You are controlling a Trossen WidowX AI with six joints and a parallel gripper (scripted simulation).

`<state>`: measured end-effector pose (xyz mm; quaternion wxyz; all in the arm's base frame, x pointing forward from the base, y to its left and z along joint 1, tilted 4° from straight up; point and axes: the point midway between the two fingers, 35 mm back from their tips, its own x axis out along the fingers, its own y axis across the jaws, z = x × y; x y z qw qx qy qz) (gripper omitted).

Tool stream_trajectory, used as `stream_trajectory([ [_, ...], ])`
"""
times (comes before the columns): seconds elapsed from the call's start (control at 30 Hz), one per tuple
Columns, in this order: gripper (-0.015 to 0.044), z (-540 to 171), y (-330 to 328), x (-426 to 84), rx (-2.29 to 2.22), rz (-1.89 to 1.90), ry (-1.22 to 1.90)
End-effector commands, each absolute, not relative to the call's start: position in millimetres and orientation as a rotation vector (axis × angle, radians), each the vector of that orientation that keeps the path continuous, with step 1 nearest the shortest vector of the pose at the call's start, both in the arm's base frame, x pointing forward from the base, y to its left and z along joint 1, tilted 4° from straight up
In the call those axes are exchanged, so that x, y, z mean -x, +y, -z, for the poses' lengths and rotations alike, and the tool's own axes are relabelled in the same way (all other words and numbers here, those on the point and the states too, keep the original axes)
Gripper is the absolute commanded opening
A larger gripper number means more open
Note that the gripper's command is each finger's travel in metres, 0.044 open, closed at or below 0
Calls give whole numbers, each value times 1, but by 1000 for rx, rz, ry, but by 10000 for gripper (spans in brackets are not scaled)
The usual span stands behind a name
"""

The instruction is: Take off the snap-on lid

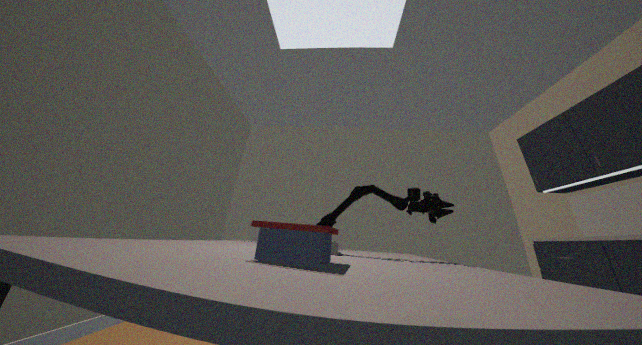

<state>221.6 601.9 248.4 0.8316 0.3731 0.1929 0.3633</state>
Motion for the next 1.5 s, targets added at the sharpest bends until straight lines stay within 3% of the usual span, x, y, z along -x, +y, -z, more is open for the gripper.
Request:
stream_trajectory([
  [0.0,235,-253,572,-262,-814,-699,422],
  [0.27,235,-260,465,-358,-895,-479,452],
  [0.77,235,-244,270,-430,-1050,-87,475],
  [1.07,235,-224,141,-425,-1201,172,483],
  [1.47,235,-176,-13,-350,-1486,578,437],
])
